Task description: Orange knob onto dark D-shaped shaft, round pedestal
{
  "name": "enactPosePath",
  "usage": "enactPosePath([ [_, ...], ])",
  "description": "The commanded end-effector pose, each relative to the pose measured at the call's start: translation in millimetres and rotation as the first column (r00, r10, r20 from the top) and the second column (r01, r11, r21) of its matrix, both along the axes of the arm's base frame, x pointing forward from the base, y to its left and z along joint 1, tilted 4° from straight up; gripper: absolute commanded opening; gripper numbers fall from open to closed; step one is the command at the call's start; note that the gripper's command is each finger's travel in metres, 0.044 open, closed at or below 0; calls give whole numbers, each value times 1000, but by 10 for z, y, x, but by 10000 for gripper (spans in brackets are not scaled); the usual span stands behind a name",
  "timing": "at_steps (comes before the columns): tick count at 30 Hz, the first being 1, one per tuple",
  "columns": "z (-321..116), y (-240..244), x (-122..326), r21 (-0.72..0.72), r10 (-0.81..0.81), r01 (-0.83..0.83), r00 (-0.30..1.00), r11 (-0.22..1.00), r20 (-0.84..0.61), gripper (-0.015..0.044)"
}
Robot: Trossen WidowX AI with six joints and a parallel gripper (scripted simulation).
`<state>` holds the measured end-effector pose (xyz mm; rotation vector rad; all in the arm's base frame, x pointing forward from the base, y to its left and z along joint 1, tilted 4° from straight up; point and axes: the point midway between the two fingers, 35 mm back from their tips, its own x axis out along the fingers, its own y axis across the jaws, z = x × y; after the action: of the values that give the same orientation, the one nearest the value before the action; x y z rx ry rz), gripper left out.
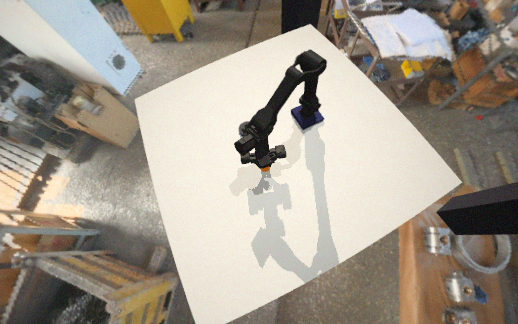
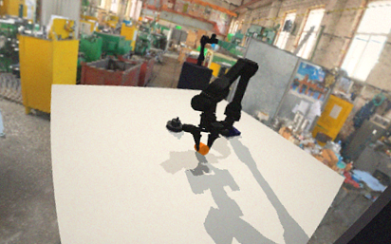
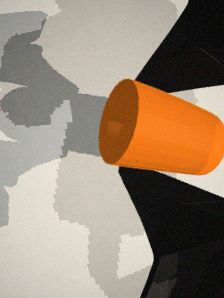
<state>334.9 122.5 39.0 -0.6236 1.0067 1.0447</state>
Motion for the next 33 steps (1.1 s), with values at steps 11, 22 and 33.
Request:
enactPosePath([
  [11,23,-125,-68,179,-13,-1,997,984,78,179],
  [22,24,-218,-108,312,-34,-10,990,950,135,179],
  [33,5,-327,-158,461,-68,-31,978,887,198,179],
])
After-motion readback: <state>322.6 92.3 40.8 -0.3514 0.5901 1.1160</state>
